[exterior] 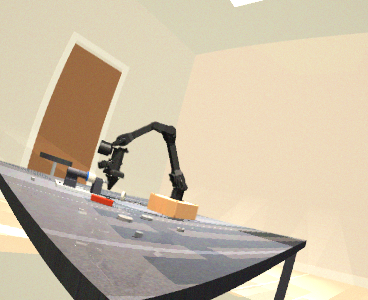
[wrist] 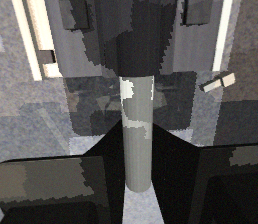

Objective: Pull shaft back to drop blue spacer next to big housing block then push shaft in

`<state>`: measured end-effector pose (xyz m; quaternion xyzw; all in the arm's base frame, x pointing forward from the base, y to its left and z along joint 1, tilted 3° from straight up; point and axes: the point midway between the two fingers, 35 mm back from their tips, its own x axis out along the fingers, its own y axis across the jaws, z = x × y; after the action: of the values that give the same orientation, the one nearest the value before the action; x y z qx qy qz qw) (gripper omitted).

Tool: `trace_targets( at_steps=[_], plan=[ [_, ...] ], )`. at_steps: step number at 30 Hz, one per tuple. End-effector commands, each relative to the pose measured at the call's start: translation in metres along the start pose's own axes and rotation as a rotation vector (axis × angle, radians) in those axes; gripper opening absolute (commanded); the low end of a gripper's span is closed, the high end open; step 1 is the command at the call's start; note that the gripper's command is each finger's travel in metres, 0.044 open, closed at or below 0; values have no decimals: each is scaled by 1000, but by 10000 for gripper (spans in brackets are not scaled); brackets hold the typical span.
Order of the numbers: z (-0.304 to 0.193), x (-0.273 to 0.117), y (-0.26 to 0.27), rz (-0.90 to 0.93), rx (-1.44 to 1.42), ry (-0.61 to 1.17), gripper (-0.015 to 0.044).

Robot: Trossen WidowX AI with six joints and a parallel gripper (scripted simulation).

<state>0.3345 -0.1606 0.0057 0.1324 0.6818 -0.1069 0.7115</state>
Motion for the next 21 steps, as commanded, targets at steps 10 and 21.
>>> trace_targets(
  at_steps=[10, 21],
  plan=[
    [-2, 0, 0, -2, -4, 2, 0],
    [-3, 0, 0, -2, -4, 2, 0]
  ],
)
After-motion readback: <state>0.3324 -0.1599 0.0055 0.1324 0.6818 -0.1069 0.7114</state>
